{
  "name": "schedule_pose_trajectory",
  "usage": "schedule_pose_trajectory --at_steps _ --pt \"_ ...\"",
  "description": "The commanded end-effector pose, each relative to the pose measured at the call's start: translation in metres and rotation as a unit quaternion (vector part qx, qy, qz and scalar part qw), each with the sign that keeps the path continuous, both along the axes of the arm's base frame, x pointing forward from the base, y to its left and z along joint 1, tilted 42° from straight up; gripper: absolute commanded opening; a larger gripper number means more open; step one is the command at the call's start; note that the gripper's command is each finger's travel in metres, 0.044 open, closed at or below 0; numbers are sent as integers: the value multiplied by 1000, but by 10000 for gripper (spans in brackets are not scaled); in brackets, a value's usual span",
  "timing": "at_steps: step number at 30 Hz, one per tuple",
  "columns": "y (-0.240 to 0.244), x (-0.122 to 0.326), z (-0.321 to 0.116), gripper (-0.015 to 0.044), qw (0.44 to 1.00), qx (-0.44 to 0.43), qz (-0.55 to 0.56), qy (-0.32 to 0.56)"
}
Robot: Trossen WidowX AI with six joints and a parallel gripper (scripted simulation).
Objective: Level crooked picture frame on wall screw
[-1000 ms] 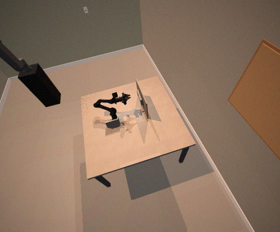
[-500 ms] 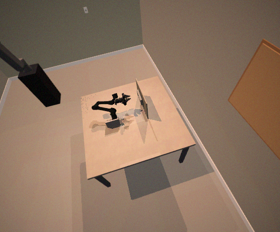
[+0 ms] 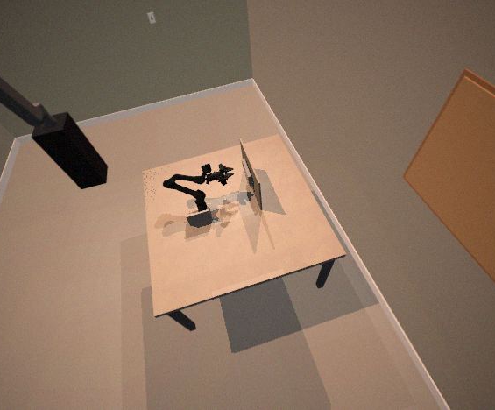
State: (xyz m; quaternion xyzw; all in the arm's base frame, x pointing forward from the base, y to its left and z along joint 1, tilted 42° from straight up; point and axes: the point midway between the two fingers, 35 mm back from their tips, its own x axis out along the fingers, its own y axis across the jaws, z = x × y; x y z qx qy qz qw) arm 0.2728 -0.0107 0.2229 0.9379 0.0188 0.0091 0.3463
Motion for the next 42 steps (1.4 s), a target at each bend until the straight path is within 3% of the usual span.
schedule_pose_trajectory --at_steps 1,7,42 --pt "0 24 4 260 1000 -2 -1 -2" --pt "3 60 -1 260 1000 -1 -1 -3" --pt "4 85 0 260 1000 -1 -1 -4"
